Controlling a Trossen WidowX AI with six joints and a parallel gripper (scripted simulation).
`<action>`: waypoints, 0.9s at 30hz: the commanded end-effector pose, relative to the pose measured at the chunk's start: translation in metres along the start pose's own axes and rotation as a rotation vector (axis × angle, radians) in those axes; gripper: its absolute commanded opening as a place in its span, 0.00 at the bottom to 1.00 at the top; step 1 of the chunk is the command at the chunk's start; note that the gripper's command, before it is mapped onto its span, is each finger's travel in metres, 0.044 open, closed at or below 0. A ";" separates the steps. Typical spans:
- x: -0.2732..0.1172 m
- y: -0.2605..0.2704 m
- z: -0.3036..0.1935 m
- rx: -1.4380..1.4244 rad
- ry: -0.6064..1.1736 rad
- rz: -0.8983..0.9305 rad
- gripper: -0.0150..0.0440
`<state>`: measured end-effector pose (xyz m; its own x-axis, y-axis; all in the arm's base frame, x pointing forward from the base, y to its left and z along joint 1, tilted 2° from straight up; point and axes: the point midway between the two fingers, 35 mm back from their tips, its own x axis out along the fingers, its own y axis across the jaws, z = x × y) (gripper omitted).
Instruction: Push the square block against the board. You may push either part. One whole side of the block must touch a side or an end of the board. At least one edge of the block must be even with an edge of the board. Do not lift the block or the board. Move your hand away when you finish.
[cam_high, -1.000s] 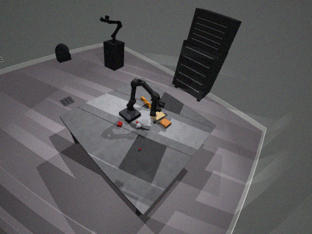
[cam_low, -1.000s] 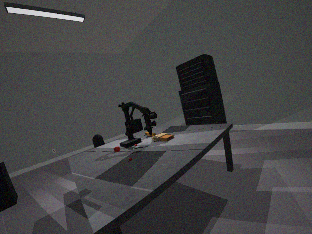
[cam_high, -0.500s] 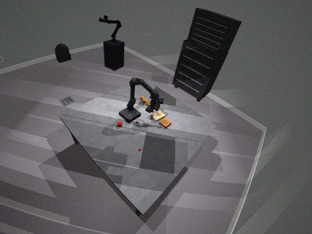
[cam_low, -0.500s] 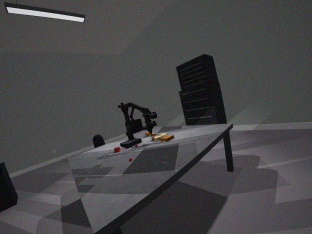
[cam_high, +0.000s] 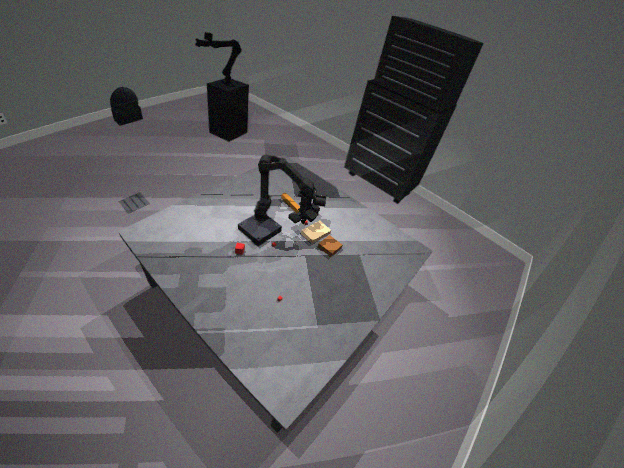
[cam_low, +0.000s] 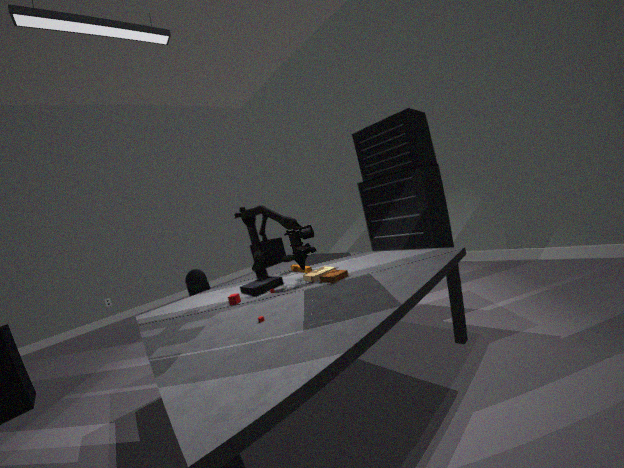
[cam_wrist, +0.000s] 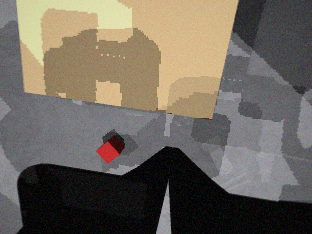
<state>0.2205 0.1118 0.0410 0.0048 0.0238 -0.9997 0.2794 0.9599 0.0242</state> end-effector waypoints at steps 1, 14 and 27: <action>0.039 -0.004 -0.006 0.011 0.021 -0.015 0.25; 0.041 -0.004 0.002 0.011 0.020 -0.015 0.25; 0.041 -0.002 0.019 0.011 0.019 -0.015 0.25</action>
<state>0.2322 0.1062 -0.0006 -0.0214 0.0128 -0.9997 0.2927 0.9562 0.0059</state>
